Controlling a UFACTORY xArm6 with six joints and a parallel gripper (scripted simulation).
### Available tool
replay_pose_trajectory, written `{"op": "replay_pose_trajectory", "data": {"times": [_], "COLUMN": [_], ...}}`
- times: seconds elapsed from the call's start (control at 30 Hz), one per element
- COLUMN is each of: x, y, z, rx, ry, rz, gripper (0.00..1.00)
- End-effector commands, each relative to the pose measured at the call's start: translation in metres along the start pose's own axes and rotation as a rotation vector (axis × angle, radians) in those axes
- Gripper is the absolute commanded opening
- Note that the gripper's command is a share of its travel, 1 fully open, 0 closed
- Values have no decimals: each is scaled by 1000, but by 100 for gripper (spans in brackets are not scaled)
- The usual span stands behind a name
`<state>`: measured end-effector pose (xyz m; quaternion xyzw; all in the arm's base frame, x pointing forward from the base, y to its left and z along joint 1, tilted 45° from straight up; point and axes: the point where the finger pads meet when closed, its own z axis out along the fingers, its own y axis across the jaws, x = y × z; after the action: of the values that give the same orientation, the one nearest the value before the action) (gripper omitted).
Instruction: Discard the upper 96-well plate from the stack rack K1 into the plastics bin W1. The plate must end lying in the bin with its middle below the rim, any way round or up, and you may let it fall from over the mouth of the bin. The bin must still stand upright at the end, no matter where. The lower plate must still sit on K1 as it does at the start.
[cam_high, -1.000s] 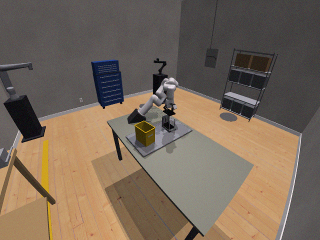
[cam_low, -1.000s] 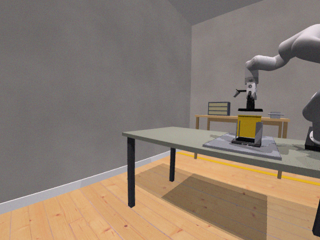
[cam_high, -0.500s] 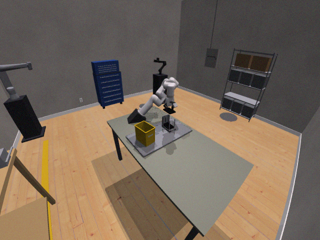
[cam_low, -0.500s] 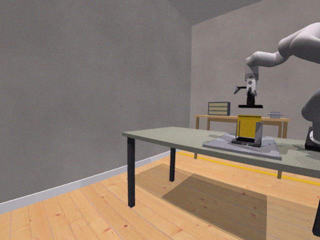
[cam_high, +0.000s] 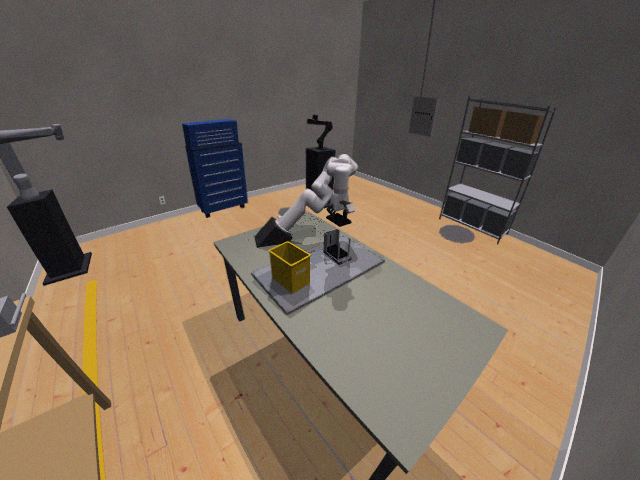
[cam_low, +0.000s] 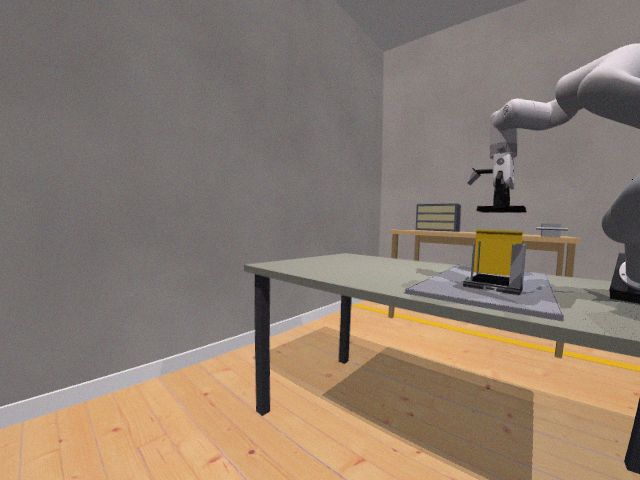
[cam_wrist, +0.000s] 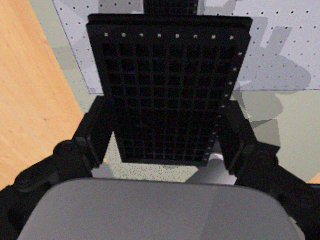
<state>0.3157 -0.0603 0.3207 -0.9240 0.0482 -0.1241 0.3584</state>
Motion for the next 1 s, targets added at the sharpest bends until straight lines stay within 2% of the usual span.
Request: {"op": "replay_pose_trajectory", "data": {"times": [0.0,0.2,0.27,0.97], "x": [1,4,4,15], "y": [0,20,20,82], "z": [-1,0,0,3], "rx": [-2,-2,-2,-2], "ry": [2,2,2,2], "rz": [-1,-196,-196,-196], "gripper": [0,0,0,0]}}
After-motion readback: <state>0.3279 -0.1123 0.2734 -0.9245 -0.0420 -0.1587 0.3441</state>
